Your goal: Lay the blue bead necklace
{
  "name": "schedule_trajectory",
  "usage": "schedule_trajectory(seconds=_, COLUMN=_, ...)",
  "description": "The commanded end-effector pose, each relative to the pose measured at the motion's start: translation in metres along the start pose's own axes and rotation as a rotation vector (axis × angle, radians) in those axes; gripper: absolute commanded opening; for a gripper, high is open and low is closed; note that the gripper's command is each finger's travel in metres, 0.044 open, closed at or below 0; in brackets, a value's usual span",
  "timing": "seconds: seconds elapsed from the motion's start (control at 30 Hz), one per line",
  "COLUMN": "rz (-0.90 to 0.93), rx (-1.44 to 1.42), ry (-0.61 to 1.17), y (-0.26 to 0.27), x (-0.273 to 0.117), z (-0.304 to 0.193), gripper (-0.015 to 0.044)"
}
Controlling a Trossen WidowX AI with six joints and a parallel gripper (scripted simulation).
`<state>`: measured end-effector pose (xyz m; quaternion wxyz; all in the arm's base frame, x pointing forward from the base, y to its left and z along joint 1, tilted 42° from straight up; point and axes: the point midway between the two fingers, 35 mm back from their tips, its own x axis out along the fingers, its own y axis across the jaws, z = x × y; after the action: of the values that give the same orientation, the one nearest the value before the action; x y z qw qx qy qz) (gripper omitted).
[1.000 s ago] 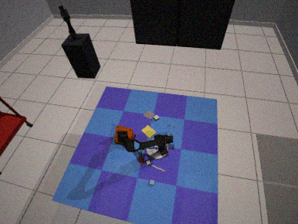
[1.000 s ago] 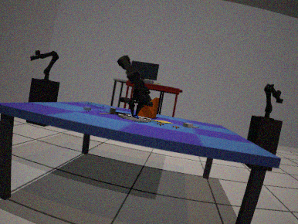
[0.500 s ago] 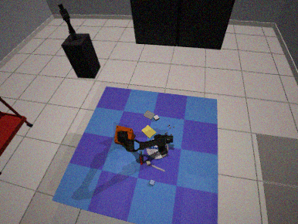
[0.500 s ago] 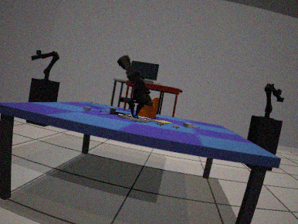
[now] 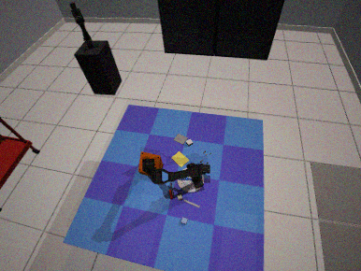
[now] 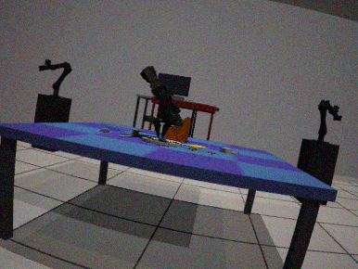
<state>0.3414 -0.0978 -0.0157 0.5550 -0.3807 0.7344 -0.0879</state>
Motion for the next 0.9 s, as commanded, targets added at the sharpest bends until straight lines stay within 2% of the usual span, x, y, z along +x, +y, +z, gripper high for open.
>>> schedule_trajectory(seconds=0.0, rz=-0.004, rx=-0.003, ry=0.000, y=-0.0026, x=-0.0006, z=0.0001, gripper=0.0000)
schedule_trajectory(seconds=0.17, rz=-0.004, rx=-0.003, ry=0.000, y=-0.0026, x=0.0035, z=0.0001, gripper=0.0000)
schedule_trajectory(seconds=0.7, rz=-0.004, rx=-0.003, ry=0.000, y=-0.0026, x=-0.0008, z=0.0001, gripper=0.0420)
schedule_trajectory(seconds=0.73, rz=-0.004, rx=-0.003, ry=-0.001, y=-0.0020, x=-0.0003, z=0.0004, gripper=0.0440)
schedule_trajectory(seconds=0.87, rz=-0.004, rx=-0.003, ry=0.000, y=-0.0020, x=-0.0008, z=0.0004, gripper=0.0440)
